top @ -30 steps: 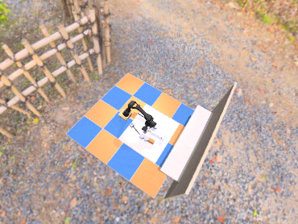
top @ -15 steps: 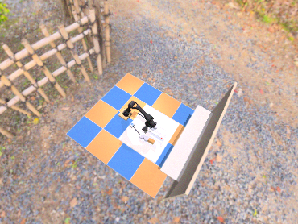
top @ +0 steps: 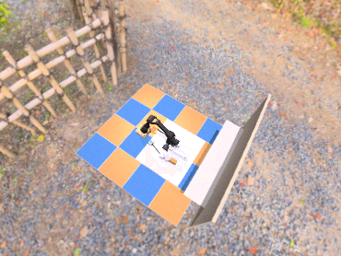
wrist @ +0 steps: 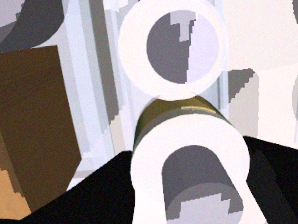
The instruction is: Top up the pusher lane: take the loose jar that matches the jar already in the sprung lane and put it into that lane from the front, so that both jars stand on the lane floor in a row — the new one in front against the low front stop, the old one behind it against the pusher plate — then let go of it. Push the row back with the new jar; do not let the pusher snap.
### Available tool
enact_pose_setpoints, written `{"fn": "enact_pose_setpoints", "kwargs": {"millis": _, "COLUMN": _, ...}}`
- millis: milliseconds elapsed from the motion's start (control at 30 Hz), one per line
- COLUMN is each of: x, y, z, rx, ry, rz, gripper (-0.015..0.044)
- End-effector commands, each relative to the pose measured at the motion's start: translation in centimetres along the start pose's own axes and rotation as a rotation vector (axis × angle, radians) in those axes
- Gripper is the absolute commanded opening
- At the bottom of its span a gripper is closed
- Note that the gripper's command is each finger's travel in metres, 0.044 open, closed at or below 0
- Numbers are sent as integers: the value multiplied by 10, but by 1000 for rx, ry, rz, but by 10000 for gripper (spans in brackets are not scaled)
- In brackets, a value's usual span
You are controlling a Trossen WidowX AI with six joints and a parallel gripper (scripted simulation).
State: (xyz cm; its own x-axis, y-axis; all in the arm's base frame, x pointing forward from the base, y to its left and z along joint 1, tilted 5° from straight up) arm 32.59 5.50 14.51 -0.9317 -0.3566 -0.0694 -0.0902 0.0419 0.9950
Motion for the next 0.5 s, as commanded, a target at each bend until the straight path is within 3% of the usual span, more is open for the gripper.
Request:
{"fn": "enact_pose_setpoints", "kwargs": {"millis": 0, "x": -4, "y": -1, "z": 0, "rx": 1, "ry": -6, "rz": -20, "gripper": 0}}
{"fn": "enact_pose_setpoints", "kwargs": {"millis": 467, "x": -3, "y": -6, "z": 0, "rx": 1, "ry": -6, "rz": -20, "gripper": 0}}
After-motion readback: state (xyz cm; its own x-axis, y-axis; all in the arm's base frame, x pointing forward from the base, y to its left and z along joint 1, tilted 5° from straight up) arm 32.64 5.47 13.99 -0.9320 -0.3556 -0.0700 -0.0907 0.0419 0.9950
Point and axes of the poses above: the point midway between the two fingers, 35 mm back from their tips, its own y axis back along the fingers, its own z axis across the jaws, x = y × z, the point moved 6 cm from there along y, back along the fingers, and after that the axes turned 7 degrees about y, right-handed, at the moved point
